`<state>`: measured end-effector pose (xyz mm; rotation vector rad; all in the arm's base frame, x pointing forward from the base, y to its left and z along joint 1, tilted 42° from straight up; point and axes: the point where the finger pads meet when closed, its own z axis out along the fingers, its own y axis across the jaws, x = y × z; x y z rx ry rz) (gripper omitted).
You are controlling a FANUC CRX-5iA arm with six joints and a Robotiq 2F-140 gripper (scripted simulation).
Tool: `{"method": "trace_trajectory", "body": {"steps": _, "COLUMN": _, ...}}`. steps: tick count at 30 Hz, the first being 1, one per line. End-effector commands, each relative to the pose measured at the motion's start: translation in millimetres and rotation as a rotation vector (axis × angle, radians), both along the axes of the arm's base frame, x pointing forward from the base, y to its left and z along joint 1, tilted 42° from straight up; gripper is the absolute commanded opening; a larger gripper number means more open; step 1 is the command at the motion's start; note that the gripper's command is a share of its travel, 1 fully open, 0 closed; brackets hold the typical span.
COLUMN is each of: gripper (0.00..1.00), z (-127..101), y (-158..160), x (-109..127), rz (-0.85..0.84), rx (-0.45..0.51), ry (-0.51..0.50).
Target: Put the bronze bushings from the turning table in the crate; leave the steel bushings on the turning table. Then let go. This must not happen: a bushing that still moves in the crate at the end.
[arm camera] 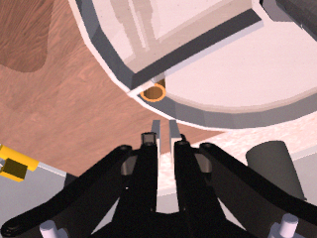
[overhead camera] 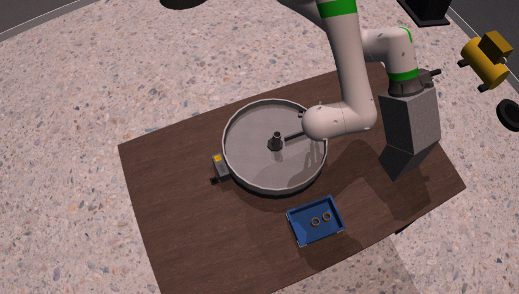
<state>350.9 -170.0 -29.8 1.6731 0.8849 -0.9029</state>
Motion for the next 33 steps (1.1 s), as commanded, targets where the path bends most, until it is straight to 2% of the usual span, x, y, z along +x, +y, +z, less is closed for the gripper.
{"method": "trace_trajectory", "body": {"steps": 1, "gripper": 0.06, "z": -3.1, "y": -2.6, "x": 0.8, "rz": 0.0, "rx": 0.0, "ry": 0.0}}
{"method": "trace_trajectory", "body": {"steps": 13, "gripper": 0.06, "z": -18.9, "y": -16.4, "x": 4.4, "rz": 0.0, "rx": 0.0, "ry": 0.0}}
{"method": "trace_trajectory", "body": {"steps": 33, "gripper": 0.06, "z": -29.0, "y": -25.2, "x": 6.7, "rz": 0.0, "rx": 0.0, "ry": 0.0}}
